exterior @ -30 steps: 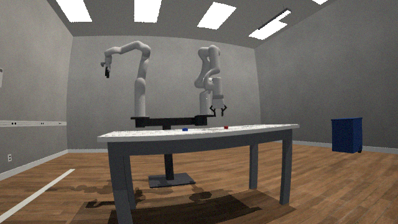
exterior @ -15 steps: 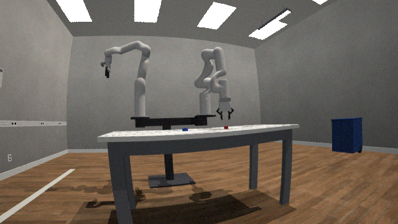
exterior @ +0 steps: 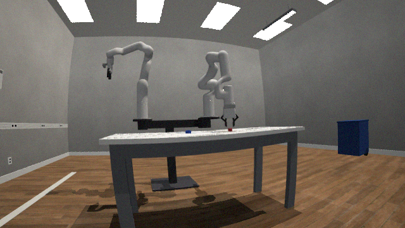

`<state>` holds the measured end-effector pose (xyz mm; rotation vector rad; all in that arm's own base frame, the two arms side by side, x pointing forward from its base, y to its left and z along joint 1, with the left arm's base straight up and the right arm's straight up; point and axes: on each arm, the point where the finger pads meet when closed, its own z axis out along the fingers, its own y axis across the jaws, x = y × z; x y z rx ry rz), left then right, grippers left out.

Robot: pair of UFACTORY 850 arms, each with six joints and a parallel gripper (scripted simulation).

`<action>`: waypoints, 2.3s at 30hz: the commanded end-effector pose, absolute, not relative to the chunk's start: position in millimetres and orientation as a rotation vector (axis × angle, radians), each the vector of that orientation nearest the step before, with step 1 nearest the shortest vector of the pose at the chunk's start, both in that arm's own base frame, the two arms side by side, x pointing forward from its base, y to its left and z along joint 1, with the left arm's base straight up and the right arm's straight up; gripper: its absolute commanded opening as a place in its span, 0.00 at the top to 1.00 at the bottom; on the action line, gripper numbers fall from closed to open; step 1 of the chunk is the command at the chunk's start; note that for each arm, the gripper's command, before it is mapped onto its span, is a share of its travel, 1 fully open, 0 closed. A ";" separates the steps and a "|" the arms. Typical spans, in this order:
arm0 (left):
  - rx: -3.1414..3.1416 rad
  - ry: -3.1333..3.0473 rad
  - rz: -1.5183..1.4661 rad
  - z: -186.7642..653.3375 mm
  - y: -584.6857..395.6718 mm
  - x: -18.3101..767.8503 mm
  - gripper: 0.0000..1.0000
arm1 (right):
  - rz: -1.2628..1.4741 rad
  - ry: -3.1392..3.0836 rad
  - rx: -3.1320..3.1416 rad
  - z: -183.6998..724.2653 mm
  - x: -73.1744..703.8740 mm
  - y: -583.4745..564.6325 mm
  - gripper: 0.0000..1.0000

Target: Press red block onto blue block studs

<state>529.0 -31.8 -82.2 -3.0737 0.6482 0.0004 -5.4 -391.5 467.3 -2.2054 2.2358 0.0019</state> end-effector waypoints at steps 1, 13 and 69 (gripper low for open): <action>-3.074 0.648 -0.003 -83.9 -31.9 530.8 0.41 | 0.000 2.237 -2.206 468.0 -5.4 -391.8 0.00; -3.074 0.648 -0.003 -89.5 -31.8 530.6 0.41 | 0.000 2.237 -2.206 468.0 -5.4 -391.8 0.00; -3.074 0.648 -0.003 -114.4 -31.9 530.4 1.00 | 0.000 2.237 -2.206 468.0 -5.4 -391.8 0.00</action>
